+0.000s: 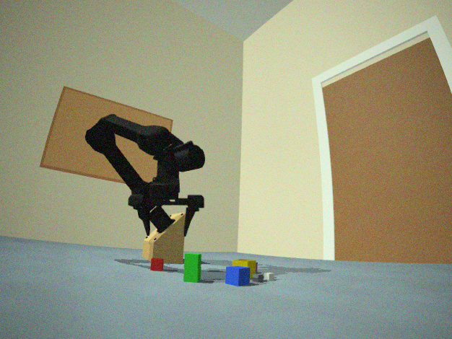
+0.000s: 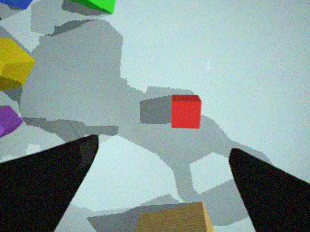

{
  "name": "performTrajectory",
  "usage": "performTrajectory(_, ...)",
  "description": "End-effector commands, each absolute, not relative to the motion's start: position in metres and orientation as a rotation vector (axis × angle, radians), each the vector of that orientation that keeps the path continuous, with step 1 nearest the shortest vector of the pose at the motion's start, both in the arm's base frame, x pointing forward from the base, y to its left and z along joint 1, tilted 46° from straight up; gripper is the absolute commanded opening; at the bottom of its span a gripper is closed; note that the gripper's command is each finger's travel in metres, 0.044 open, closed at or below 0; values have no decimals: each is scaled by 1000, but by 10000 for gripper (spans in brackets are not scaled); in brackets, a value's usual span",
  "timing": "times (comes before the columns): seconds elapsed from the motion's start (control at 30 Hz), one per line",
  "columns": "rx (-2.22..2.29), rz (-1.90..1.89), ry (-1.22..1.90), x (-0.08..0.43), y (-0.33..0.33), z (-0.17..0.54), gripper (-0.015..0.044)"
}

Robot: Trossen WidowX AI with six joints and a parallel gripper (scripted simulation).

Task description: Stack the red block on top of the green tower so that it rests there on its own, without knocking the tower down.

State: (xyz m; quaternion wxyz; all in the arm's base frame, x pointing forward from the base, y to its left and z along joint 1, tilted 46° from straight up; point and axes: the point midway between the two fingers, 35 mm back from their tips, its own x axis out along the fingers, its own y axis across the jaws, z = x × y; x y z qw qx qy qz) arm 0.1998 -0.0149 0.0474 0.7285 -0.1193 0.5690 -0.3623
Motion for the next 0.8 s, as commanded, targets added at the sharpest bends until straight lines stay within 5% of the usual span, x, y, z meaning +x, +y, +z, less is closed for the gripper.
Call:
performTrajectory(0.0,-397,-789,1271,197,-23,58,440)
performTrajectory(0.77,-398,-790,1270,202,-58,26,440)
